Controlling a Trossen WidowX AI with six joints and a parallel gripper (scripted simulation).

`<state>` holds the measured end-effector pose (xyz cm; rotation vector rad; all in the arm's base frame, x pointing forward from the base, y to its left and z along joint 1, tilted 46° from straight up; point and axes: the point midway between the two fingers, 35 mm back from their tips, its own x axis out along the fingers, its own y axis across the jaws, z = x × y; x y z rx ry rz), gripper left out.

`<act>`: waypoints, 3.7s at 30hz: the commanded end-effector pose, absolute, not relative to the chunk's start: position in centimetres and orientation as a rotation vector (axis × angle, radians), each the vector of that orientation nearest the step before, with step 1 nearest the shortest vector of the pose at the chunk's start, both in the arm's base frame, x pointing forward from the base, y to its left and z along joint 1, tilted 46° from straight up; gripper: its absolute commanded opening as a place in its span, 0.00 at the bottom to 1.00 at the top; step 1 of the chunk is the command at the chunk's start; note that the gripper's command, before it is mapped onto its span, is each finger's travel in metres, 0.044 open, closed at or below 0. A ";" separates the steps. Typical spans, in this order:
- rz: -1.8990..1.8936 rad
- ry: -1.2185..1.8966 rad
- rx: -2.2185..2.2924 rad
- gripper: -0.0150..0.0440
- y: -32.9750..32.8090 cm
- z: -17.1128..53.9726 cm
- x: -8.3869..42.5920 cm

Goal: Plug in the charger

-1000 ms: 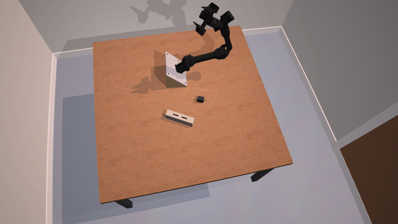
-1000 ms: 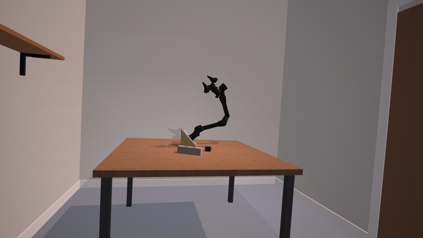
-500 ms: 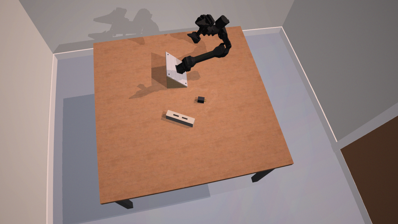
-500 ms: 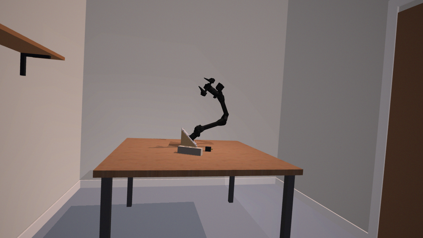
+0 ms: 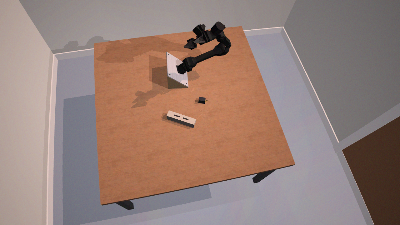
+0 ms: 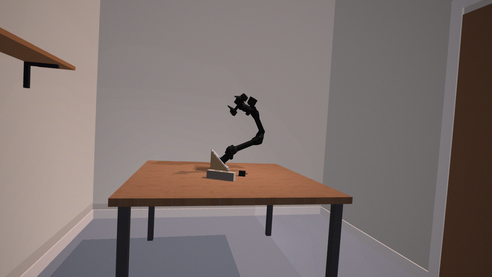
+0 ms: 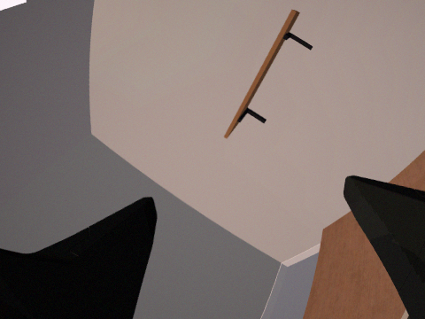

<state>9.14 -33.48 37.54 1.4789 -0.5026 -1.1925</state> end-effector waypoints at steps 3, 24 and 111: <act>-1.153 -0.297 1.414 1.00 -32.8 35.5 11.7; -0.887 0.292 1.105 1.00 -28.4 29.3 19.2; 1.162 0.832 -0.373 1.00 2.4 13.1 25.3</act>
